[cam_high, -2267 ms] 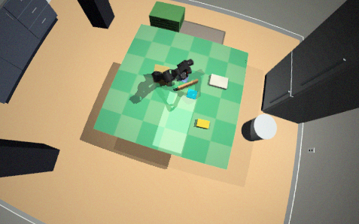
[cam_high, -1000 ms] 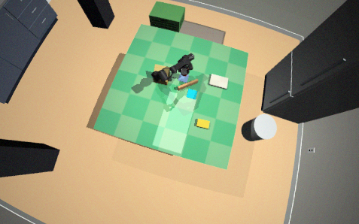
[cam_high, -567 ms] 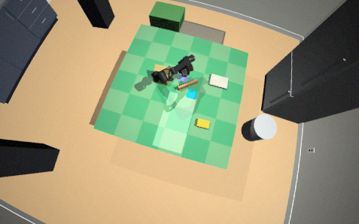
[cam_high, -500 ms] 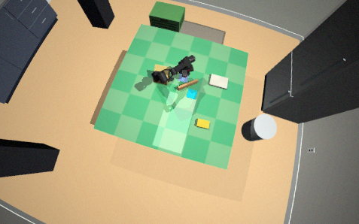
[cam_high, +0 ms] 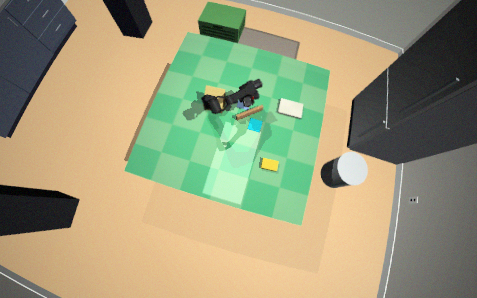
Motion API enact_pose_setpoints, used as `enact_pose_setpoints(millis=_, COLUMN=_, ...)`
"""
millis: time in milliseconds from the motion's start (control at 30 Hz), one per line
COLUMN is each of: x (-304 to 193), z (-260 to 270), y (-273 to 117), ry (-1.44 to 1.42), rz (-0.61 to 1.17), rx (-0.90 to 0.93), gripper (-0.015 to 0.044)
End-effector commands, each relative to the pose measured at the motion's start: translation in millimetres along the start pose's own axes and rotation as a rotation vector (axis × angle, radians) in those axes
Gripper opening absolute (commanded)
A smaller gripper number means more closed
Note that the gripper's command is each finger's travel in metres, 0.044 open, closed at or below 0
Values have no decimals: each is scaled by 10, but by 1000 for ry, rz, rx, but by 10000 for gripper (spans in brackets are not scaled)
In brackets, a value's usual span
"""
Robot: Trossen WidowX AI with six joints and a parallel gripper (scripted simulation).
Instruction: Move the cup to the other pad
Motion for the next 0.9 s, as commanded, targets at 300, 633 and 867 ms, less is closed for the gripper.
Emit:
enact_pose_setpoints(millis=300, x=347, z=68, y=-19, ry=1, rz=-6, rx=7, gripper=0)
enact_pose_setpoints(millis=633, x=595, z=112, y=-25, ry=2, rz=-8, rx=7, gripper=0)
enact_pose_setpoints(millis=867, x=786, z=147, y=-33, ry=2, rz=-9, rx=7, gripper=0)
Point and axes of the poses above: the point midway between the two fingers, 35 mm back from their tips, its own y axis out along the fingers, its own z axis across the jaws, x = y × z, the point moved 3 cm from there along -y, back along the fingers, and after that the axes turned 1 degree about y, right-handed, at the moved point
